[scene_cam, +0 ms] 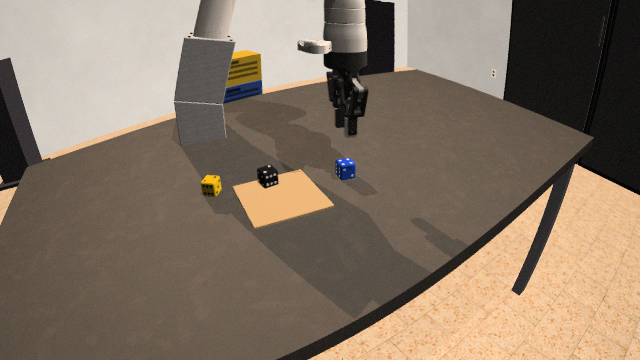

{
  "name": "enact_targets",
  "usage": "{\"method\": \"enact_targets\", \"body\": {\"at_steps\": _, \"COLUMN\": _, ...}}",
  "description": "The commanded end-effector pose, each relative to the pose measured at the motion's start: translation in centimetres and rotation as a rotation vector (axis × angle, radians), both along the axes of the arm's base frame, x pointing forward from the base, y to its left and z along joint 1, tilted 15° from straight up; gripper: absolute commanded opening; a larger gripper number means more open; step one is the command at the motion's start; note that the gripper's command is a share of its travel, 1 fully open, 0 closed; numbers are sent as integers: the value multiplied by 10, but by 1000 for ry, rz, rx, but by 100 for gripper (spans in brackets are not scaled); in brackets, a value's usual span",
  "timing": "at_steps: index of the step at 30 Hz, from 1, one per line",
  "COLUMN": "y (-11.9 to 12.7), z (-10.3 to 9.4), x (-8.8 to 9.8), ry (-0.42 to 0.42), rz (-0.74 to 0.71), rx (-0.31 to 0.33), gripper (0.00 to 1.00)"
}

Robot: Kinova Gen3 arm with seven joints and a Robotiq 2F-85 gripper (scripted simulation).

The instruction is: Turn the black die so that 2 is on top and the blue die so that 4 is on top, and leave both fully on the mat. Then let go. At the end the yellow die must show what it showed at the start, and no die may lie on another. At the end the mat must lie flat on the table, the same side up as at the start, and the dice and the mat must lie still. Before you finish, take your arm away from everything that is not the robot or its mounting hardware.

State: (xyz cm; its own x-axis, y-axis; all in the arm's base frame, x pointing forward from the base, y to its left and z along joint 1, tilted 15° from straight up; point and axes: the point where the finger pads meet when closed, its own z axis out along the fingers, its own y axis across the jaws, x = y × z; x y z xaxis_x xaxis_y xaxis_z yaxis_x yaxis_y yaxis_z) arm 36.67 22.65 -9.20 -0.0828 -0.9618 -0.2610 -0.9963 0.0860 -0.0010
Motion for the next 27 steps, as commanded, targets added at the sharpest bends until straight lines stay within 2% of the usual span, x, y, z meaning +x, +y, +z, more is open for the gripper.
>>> {"method": "enact_targets", "body": {"at_steps": 1, "y": 0, "z": 0, "x": 0, "ry": -1, "rz": 0, "rx": 0, "gripper": 46}}
{"method": "enact_targets", "body": {"at_steps": 12, "y": 2, "z": -6, "x": 1, "ry": -1, "rz": 0, "rx": 0, "gripper": 46}}
{"method": "enact_targets", "body": {"at_steps": 27, "y": 7, "z": -27, "x": 1, "ry": -1, "rz": 0, "rx": 0, "gripper": 46}}
